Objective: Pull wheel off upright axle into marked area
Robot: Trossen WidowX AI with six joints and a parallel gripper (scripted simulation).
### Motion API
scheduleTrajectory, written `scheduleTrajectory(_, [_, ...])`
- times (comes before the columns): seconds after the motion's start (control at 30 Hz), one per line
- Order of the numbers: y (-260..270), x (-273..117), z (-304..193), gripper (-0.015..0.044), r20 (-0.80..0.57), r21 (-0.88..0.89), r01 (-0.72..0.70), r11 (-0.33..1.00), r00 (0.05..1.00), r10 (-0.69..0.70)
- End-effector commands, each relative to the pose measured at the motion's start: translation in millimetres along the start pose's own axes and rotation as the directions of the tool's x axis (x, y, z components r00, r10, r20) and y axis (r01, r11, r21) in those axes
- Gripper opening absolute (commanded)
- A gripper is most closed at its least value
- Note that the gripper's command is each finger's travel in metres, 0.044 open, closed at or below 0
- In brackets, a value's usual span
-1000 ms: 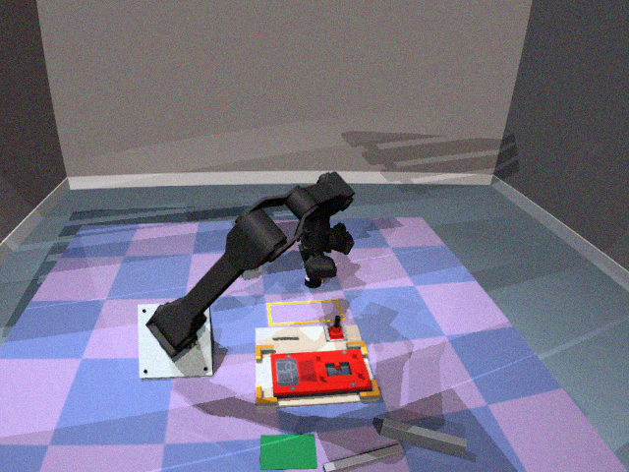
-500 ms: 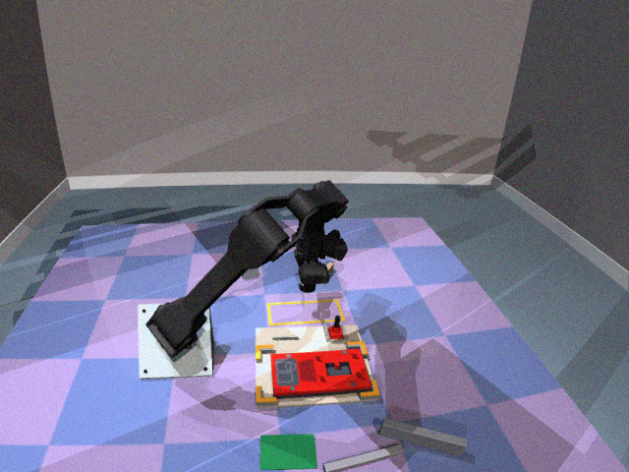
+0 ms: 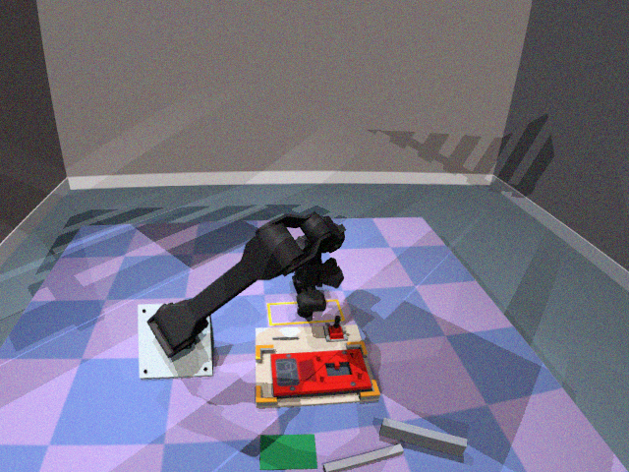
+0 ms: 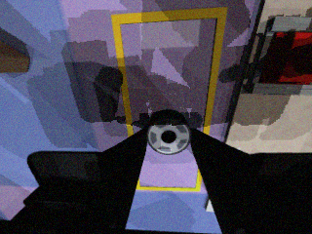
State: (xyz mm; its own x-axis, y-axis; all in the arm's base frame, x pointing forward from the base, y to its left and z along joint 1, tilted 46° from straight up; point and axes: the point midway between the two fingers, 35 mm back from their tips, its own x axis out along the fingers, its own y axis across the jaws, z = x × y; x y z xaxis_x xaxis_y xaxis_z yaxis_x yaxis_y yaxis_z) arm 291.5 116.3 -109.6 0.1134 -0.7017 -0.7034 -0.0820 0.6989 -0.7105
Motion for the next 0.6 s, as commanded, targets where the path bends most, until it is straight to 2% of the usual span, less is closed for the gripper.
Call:
scheduleTrajectory(0.0, [0,0,0,0.0026,0.000,0.000,0.000,1.000,1.000,0.000])
scheduleTrajectory(0.33, [0,-2,0,0.0289,0.001,0.000,0.000,1.000,1.000,0.000])
scheduleTrajectory(0.57, [1,-59,-1,0.0300,0.013,-0.002,-0.002,1.000,1.000,0.002])
